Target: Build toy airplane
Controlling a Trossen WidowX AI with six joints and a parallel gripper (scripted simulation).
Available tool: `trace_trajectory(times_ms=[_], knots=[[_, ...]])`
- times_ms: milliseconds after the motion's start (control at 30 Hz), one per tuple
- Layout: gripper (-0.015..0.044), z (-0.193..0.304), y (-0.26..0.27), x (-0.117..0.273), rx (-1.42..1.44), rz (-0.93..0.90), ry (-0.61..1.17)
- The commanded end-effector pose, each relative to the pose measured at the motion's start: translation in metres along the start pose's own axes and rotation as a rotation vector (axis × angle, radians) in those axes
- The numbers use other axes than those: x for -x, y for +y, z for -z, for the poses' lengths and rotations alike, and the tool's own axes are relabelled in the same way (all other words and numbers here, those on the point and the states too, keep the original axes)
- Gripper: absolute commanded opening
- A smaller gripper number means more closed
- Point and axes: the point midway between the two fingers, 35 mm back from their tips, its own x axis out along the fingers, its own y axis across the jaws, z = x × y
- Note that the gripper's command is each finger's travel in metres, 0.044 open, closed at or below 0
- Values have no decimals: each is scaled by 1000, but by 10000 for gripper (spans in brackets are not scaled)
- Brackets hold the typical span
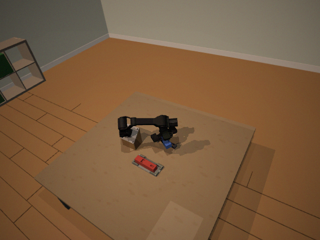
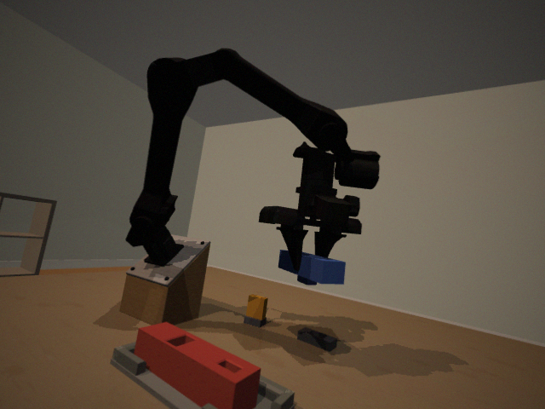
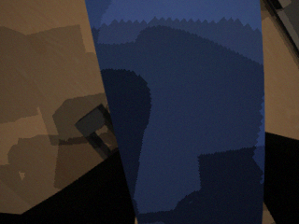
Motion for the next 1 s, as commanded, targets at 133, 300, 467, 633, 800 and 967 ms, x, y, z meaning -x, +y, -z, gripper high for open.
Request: trace_trajectory(times_ms=[133,300,467,633,800,967], knots=[[0,-9,-26,-4,-134,1,-1],[0,-13,-42,-6,-216,1,-2],[0,-17,-58,-8,-299,1,-2],[0,-20,-74,-10,-382,1,-4],[0,-21,-90,-13,-465,3,-6],[0,-22,-106,-16,-550,4,-8]])
